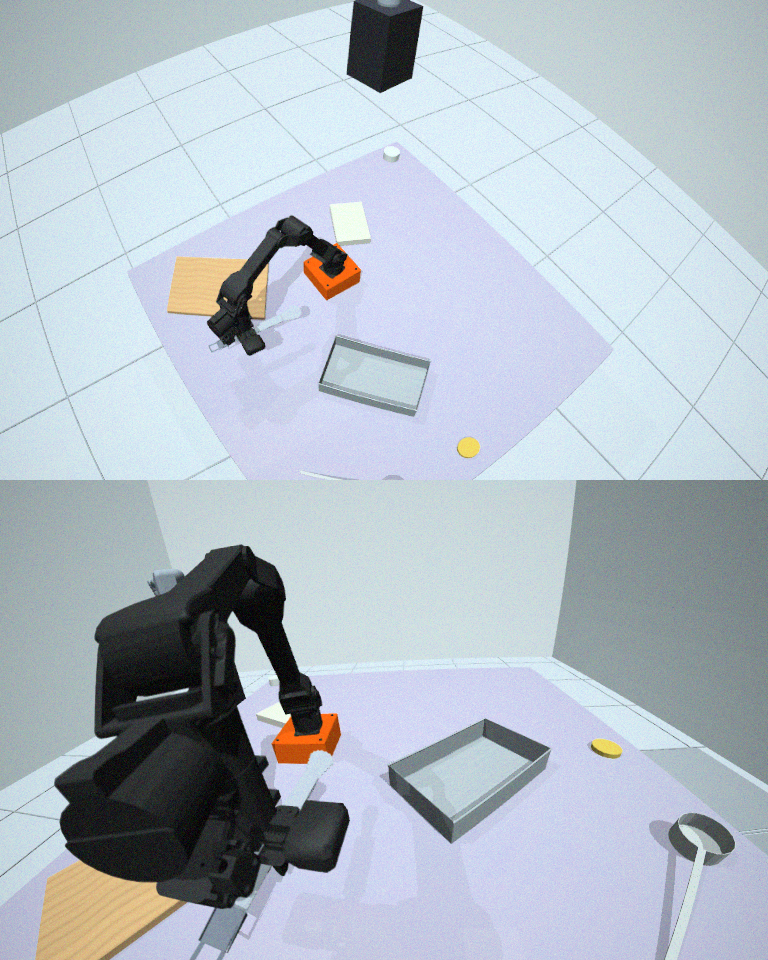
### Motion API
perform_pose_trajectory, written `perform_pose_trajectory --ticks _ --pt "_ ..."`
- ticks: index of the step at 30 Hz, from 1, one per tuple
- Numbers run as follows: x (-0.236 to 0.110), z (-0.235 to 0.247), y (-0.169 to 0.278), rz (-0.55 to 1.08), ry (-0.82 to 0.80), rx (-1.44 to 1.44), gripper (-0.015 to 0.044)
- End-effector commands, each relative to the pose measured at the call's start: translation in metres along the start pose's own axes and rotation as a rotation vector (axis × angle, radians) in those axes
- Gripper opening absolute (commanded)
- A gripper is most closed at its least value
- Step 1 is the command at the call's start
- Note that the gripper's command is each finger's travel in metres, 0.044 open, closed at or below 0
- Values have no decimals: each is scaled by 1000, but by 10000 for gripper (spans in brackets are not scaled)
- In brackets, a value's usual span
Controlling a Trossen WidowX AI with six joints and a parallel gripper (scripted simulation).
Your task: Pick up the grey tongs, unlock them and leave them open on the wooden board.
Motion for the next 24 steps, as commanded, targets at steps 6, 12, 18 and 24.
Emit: perform_pose_trajectory --ticks 6,12,18,24 --pt "0 -55 -12 2 5 102 -150" --pt "0 -95 -17 2 8 175 -150" --pt "0 -136 -18 2 11 249 -150" --pt "0 -176 -15 0 13 323 -150"
Point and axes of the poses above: the point midway between the two fingers, 35 mm back from their tips, its own x axis out along the fingers, its own z axis across the jaws, y = z × x, the point moved 1 cm from there along -x, back along the fingers, and after that the axes turned 1 degree about x, right-handed, at the moved point
